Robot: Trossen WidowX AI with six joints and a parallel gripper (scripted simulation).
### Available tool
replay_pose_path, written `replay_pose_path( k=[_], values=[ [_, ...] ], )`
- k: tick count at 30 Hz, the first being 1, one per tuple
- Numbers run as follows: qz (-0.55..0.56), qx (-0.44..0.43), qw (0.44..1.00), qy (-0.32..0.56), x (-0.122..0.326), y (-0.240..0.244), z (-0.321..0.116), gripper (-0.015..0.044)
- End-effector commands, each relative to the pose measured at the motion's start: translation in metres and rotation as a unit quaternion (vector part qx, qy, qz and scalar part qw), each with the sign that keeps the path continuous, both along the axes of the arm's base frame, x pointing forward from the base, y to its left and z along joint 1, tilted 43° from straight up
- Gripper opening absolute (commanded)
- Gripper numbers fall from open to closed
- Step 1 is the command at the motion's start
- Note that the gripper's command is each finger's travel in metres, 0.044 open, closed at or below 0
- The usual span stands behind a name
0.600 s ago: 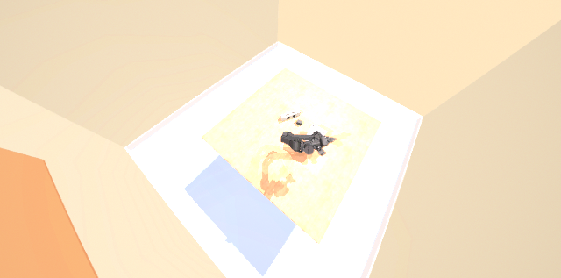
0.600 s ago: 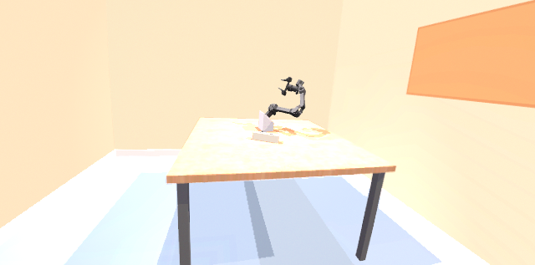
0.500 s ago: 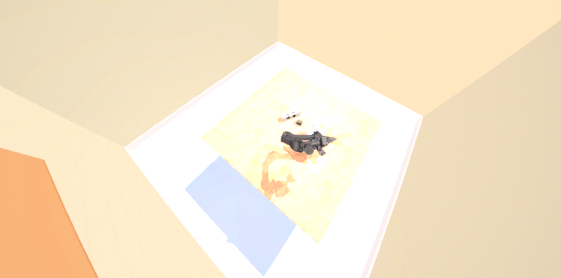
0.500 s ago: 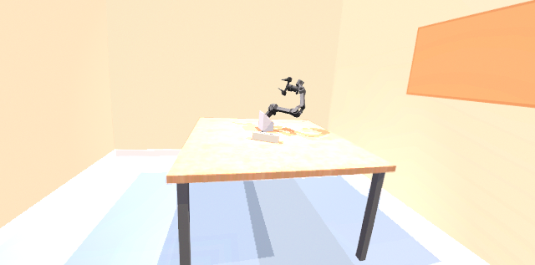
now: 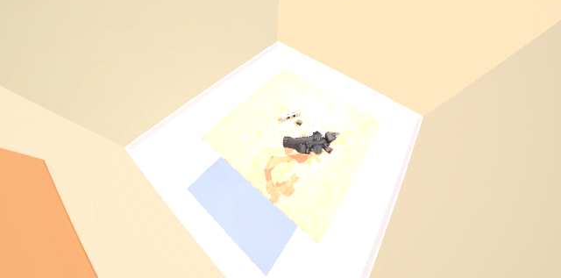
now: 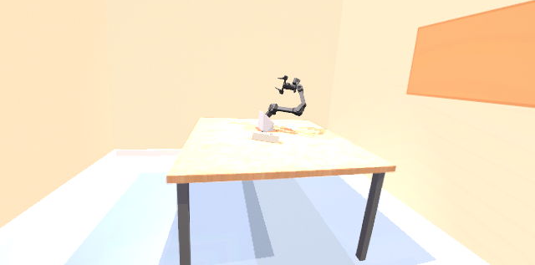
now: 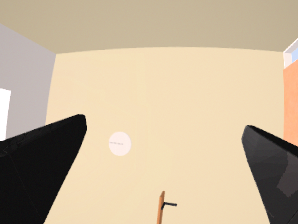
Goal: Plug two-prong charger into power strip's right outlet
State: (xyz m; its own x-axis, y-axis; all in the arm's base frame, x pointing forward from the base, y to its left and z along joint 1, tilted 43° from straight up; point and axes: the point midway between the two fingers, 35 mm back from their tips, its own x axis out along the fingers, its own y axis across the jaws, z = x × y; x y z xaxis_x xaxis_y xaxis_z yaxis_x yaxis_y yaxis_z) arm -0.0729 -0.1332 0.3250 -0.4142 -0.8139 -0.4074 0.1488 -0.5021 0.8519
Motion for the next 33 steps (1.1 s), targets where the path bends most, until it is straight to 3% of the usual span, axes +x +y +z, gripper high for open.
replay_pose_path(
  k=[1, 33],
  values=[
    [0.035, 0.022, 0.999, 0.005, 0.000, -0.011, -0.005, 0.0440],
    [0.294, 0.165, 0.939, 0.071, 0.034, -0.079, -0.059, 0.0440]
  ],
)
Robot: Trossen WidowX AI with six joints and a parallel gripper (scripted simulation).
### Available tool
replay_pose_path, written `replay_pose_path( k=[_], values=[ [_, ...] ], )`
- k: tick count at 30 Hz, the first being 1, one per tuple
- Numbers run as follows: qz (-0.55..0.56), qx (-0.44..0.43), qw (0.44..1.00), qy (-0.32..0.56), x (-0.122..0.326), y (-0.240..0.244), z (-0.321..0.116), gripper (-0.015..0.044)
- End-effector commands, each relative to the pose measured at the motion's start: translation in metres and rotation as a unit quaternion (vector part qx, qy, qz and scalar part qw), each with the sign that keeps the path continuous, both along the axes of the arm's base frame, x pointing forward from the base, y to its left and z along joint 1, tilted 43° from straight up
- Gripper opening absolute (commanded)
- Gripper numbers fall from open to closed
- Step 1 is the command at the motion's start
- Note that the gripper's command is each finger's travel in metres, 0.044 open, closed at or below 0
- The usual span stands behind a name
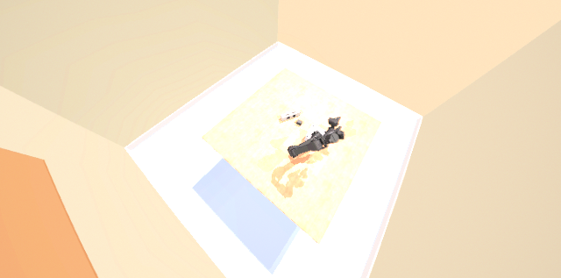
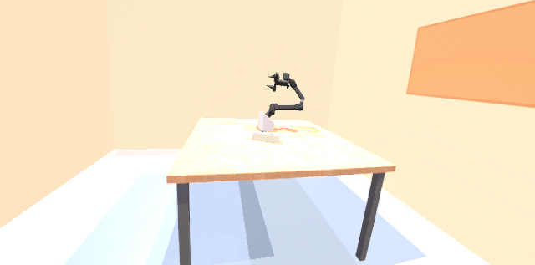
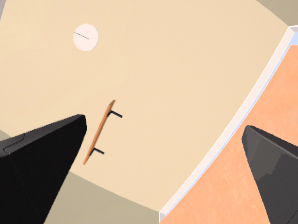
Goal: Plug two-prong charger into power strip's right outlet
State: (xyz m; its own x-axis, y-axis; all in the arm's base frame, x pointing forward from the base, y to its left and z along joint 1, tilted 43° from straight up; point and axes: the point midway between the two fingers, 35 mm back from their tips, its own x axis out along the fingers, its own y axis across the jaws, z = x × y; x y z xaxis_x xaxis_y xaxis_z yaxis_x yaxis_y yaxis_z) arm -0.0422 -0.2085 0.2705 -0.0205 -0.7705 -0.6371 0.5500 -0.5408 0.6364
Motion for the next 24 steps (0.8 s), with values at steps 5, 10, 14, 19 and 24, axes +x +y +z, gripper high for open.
replay_pose_path(
  k=[5, 10, 14, 19, 24],
  values=[
    [0.059, 0.027, 0.997, 0.029, 0.013, -0.009, -0.014, 0.0440],
    [0.105, 0.045, 0.993, 0.039, 0.023, -0.017, -0.024, 0.0440],
    [0.150, 0.061, 0.986, 0.049, 0.034, -0.024, -0.033, 0.0440],
    [0.206, 0.080, 0.973, 0.061, 0.049, -0.031, -0.045, 0.0440],
    [0.256, 0.096, 0.960, 0.068, 0.064, -0.038, -0.057, 0.0440]
  ],
)
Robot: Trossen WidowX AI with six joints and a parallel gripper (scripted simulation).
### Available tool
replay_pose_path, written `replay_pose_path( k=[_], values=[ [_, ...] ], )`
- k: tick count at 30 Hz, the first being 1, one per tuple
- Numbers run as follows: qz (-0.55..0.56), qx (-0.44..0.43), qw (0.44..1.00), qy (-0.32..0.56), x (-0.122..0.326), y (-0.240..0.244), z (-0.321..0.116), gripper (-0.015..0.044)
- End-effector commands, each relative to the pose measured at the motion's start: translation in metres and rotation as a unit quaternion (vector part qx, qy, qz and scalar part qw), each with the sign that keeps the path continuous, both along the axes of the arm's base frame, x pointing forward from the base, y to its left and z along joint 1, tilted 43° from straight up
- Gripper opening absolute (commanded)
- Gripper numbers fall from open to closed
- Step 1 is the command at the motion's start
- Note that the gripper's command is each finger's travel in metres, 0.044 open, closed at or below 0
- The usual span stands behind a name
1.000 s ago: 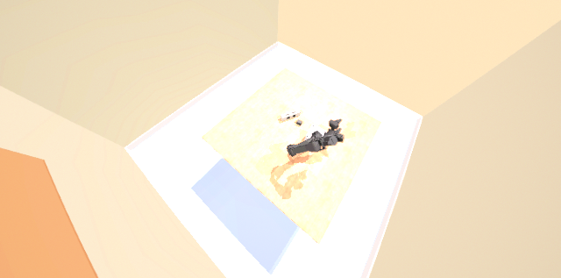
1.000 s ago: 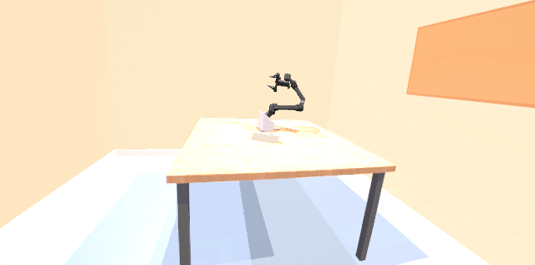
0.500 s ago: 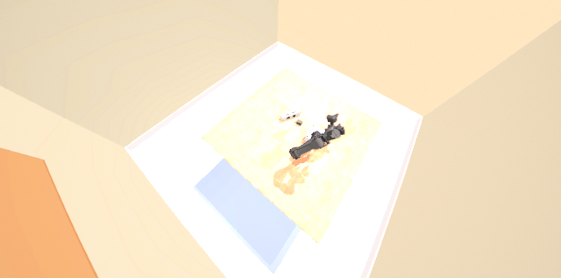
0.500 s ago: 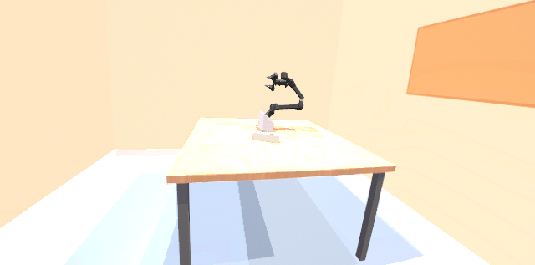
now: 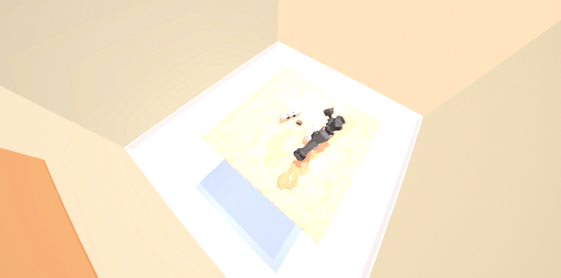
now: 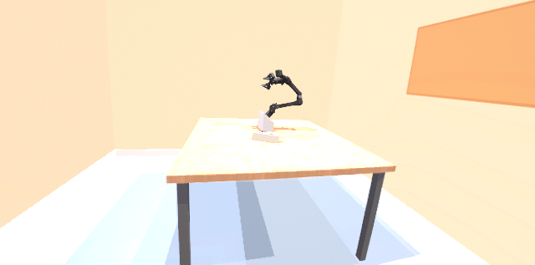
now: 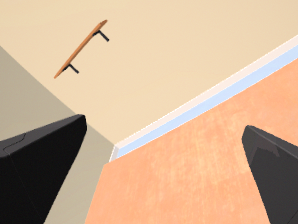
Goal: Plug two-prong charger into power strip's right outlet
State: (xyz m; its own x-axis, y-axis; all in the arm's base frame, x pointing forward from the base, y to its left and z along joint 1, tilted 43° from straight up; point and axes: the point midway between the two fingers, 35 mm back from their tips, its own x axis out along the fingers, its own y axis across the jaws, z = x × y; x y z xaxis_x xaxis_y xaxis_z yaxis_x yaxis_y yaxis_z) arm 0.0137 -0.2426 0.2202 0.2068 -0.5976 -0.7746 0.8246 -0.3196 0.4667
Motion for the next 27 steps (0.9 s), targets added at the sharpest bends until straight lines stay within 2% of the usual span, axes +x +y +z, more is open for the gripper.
replay_pose_path(
  k=[1, 15, 27],
  values=[
    [0.040, 0.012, 0.999, 0.005, 0.012, -0.005, -0.009, 0.0440],
    [0.191, 0.053, 0.979, 0.034, 0.058, -0.008, -0.041, 0.0440],
    [0.332, 0.089, 0.937, 0.056, 0.100, -0.005, -0.074, 0.0440]
  ],
)
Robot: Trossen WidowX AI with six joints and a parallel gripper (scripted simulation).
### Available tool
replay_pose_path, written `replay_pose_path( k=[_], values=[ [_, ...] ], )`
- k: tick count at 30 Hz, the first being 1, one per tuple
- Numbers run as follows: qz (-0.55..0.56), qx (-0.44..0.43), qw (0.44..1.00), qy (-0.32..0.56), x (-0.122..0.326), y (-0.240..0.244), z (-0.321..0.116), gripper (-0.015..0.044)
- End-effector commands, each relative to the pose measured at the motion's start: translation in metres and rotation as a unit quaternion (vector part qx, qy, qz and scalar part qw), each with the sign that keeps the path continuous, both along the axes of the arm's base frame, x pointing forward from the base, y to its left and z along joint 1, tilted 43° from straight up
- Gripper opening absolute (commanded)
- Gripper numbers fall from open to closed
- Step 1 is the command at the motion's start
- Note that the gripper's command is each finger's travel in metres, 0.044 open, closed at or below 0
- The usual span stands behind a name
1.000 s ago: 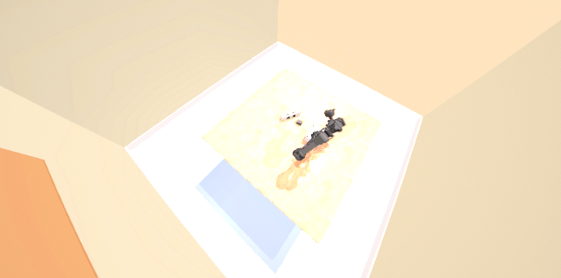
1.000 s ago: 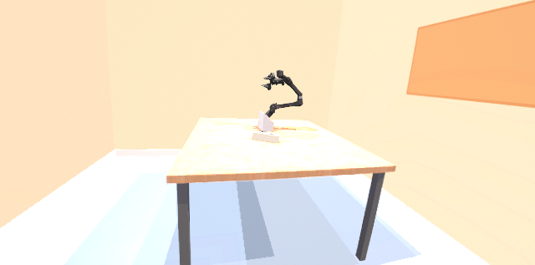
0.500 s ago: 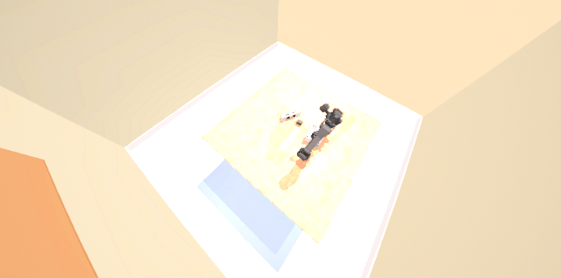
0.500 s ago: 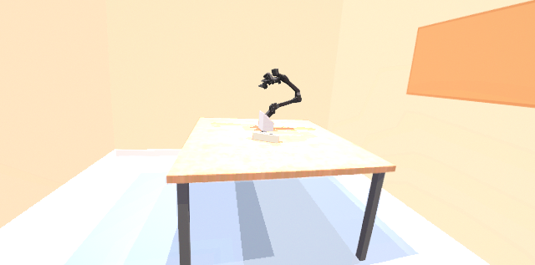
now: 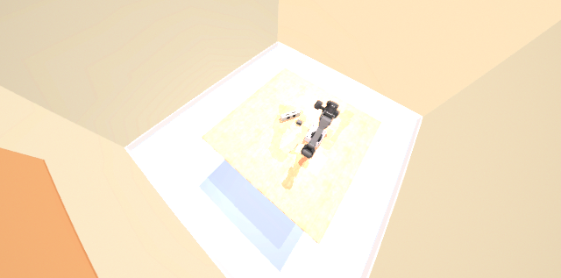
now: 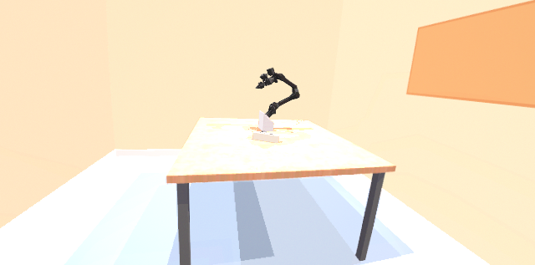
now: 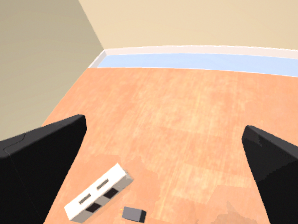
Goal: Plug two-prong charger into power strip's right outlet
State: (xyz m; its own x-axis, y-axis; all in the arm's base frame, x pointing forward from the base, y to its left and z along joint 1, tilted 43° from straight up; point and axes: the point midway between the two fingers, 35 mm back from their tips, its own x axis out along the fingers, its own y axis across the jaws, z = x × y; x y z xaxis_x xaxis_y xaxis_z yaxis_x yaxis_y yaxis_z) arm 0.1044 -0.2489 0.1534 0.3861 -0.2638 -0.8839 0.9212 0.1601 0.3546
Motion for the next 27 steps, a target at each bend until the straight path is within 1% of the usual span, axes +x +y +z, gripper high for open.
replay_pose_path(
  k=[1, 14, 27],
  values=[
    [0.046, 0.010, 0.999, 0.004, 0.013, 0.003, -0.010, 0.0440],
    [0.206, 0.049, 0.977, 0.022, 0.057, 0.022, -0.048, 0.0440],
    [0.359, 0.085, 0.929, 0.033, 0.095, 0.053, -0.087, 0.0440]
  ],
)
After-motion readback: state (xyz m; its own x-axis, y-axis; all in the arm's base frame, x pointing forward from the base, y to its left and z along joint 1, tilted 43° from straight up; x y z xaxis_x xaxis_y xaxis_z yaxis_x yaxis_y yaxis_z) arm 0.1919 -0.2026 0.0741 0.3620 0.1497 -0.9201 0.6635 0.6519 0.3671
